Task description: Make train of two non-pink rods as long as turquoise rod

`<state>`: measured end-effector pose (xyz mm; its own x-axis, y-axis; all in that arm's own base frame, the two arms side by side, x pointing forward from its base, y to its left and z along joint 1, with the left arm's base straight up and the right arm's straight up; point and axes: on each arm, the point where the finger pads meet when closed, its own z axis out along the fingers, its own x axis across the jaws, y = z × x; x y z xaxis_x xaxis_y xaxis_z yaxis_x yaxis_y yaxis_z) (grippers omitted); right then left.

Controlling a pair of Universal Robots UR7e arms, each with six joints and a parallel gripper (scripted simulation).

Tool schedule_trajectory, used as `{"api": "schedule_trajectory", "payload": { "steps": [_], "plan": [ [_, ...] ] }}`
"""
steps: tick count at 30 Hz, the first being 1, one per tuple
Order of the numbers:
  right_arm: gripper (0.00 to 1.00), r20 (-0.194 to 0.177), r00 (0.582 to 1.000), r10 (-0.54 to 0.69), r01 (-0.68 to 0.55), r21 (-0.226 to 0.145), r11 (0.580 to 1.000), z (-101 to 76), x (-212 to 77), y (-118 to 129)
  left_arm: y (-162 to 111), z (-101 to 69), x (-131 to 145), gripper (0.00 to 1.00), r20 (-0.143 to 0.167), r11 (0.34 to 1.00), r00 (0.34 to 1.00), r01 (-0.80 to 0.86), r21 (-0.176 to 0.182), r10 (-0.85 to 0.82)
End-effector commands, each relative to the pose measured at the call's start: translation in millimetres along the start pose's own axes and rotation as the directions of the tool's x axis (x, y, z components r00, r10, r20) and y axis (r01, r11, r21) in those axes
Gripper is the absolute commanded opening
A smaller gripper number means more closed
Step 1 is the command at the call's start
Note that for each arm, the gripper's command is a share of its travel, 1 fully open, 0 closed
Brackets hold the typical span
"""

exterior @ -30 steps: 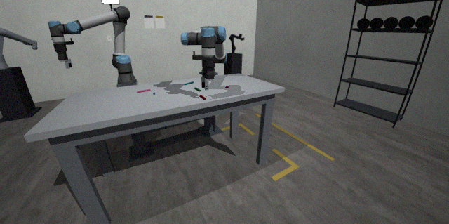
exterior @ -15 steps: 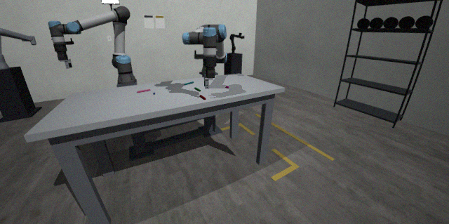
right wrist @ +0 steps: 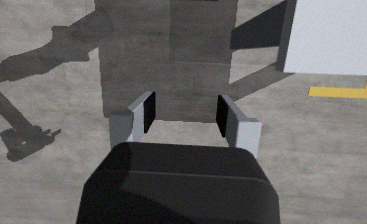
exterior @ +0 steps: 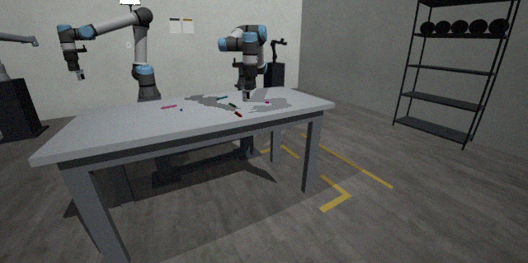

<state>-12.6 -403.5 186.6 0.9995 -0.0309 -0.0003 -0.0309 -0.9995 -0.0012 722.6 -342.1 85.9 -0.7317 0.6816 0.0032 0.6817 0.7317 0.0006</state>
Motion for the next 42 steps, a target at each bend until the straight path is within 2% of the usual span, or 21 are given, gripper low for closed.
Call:
{"api": "schedule_trajectory", "payload": {
  "steps": [1, 5, 10, 12, 13, 19, 27, 29, 36, 42],
  "plan": [
    [1.00, 0.000, 1.000, 0.000, 0.000, -0.001, 1.000, -0.4, 0.1, 0.3, 1.7, -1.7, 11.7, 1.00, 0.006, 0.992, 0.992, -0.124, -0.001, 0.124],
    [1.00, 0.000, 1.000, 0.000, 0.000, -0.001, 1.000, -0.4, 0.1, 0.3, 4.9, -2.1, 30.1, 1.00, 0.006, 0.957, 0.957, -0.289, -0.002, 0.289],
    [1.00, 0.000, 1.000, 0.000, 0.000, -0.001, 1.000, -0.4, 0.1, 0.3, 9.6, -2.1, 54.1, 1.00, 0.005, 0.873, 0.873, -0.487, -0.003, 0.487],
    [1.00, 0.000, 1.000, 0.000, 0.000, -0.001, 1.000, -0.4, 0.1, 0.3, 9.6, -2.1, 54.1, 1.00, 0.005, 0.873, 0.873, -0.487, -0.003, 0.487],
    [1.00, 0.000, 1.000, 0.000, 0.000, -0.001, 1.000, -0.4, 0.1, 0.3, 10.7, -2.1, 59.0, 1.00, 0.005, 0.852, 0.852, -0.524, -0.003, 0.524],
    [1.00, 0.000, 1.000, 0.000, 0.000, -0.001, 1.000, -0.4, 0.1, 0.3, 17.0, -1.4, 87.9, 1.00, 0.004, 0.692, 0.692, -0.722, -0.004, 0.722],
    [1.00, 0.000, 1.000, 0.000, 0.000, -0.001, 1.000, -0.4, 0.1, 0.3, 25.2, 0.3, 122.9, 1.00, 0.003, 0.441, 0.441, -0.898, -0.005, 0.898],
    [1.00, 0.000, 1.000, 0.000, 0.000, -0.001, 1.000, -0.4, 0.1, 0.3, 25.2, 0.3, 122.9, 1.00, 0.003, 0.441, 0.441, -0.898, -0.005, 0.898],
    [1.00, 0.000, 1.000, 0.000, 0.000, -0.001, 1.000, -0.4, 0.1, 0.3, 31.1, 2.1, 147.7, 1.00, 0.001, 0.234, 0.234, -0.972, -0.005, 0.972],
    [1.00, 0.000, 1.000, 0.000, 0.000, -0.001, 1.000, -0.4, 0.1, 0.3, 34.8, 3.5, 163.5, 1.00, 0.001, 0.094, 0.094, -0.996, -0.005, 0.996]
  ]
}}
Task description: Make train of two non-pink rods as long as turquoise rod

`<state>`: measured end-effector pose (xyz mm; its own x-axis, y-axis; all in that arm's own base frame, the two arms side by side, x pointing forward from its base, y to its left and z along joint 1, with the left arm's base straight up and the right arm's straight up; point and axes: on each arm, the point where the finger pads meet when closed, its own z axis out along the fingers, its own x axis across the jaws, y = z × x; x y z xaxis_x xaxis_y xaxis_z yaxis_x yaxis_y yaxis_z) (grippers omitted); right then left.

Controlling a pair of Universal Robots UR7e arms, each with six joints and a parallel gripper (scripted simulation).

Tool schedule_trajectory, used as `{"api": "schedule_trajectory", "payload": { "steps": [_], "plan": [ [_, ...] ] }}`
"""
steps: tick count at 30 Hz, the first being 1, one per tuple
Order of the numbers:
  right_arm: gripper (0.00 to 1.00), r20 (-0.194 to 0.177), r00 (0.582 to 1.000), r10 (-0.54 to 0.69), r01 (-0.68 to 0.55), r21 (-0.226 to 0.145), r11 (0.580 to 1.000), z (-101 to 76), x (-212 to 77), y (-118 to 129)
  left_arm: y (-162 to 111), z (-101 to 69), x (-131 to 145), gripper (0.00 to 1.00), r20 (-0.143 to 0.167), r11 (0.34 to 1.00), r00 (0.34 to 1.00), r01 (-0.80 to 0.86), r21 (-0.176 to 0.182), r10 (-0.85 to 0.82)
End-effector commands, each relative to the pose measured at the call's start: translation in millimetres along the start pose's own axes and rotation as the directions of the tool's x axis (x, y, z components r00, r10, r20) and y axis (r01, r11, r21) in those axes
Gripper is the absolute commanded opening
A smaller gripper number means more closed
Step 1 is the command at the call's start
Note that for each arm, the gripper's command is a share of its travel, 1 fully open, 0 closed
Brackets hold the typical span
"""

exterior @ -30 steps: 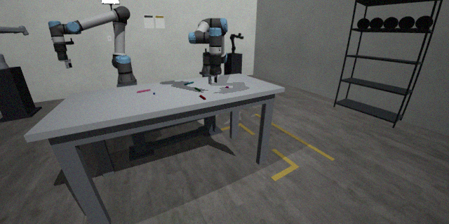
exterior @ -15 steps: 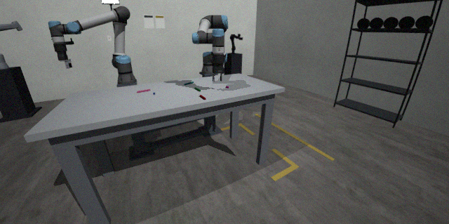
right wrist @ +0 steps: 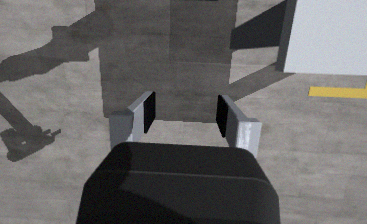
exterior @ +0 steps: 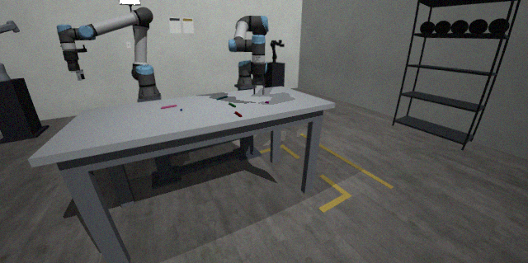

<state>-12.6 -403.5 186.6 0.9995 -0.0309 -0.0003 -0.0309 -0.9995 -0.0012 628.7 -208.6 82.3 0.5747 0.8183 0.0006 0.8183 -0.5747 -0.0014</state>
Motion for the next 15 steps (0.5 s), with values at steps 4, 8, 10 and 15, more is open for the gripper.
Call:
{"api": "schedule_trajectory", "payload": {
  "steps": [4, 8, 10, 15],
  "plan": [
    [1.00, 0.000, 1.000, 0.000, 0.000, -0.001, 1.000, -0.4, 0.1, 0.3, -7.6, -0.3, 3.2, 1.00, 0.000, 0.997, 0.997, -0.081, -0.004, 0.081],
    [1.00, 0.000, 1.000, 0.000, 0.000, -0.001, 1.000, -0.4, 0.1, 0.3, -13.7, 0.4, 5.5, 1.00, 0.000, 0.990, 0.990, -0.139, -0.004, 0.139],
    [1.00, 0.000, 1.000, 0.000, 0.000, -0.001, 1.000, -0.4, 0.1, 0.3, -16.0, 0.7, 6.3, 1.00, 0.000, 0.987, 0.987, -0.161, -0.004, 0.161],
    [1.00, 0.000, 1.000, 0.000, 0.000, -0.001, 1.000, -0.4, 0.1, 0.3, -19.7, 1.1, 7.7, 1.00, 0.000, 0.981, 0.981, -0.195, -0.004, 0.195]
  ]
}}
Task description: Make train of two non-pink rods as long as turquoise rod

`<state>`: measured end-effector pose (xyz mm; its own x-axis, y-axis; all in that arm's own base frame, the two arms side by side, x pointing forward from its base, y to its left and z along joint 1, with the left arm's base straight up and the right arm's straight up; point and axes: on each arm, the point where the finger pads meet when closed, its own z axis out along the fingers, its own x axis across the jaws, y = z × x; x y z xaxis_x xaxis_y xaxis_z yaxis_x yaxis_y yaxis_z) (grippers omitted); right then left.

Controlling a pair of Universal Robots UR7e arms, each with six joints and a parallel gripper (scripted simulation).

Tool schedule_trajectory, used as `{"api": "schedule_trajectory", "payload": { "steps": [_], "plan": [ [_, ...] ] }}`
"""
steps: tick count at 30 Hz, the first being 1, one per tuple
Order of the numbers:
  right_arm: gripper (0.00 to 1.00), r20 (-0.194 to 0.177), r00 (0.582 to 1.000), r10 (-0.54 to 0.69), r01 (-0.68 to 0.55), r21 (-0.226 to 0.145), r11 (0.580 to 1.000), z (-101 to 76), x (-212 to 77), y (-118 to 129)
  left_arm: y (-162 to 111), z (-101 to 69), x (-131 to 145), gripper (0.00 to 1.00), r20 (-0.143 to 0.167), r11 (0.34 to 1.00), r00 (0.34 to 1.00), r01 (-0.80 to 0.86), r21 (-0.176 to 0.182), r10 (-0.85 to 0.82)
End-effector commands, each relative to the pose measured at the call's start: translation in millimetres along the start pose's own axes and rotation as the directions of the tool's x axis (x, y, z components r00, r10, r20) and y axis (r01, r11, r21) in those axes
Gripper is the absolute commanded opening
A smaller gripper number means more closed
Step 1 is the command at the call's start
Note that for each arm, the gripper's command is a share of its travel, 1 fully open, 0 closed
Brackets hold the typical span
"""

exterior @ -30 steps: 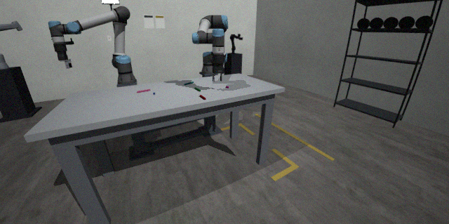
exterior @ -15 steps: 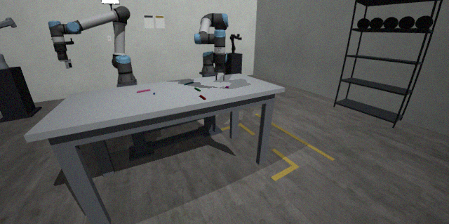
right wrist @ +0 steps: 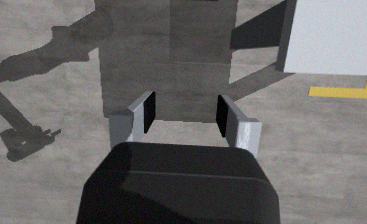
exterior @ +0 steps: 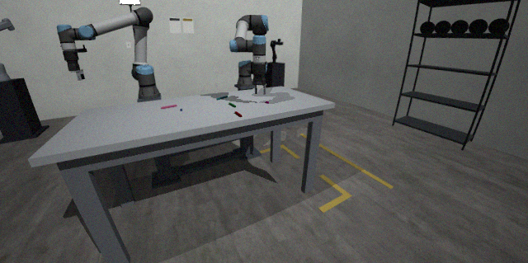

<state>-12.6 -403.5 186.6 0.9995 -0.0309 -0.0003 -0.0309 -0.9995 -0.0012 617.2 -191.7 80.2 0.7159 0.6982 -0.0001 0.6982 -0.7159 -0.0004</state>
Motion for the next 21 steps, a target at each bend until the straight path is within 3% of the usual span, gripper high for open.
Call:
{"api": "schedule_trajectory", "payload": {
  "steps": [1, 21],
  "plan": [
    [1.00, 0.000, 1.000, 0.000, 0.000, -0.001, 1.000, -0.4, 0.1, 0.3, -1.1, -0.9, 0.4, 1.00, -0.001, 1.000, 1.000, -0.015, -0.002, 0.015],
    [1.00, 0.000, 1.000, 0.000, 0.000, -0.001, 1.000, -0.4, 0.1, 0.3, -2.2, -0.8, 0.6, 1.00, -0.001, 1.000, 1.000, -0.025, -0.002, 0.025]
  ]
}}
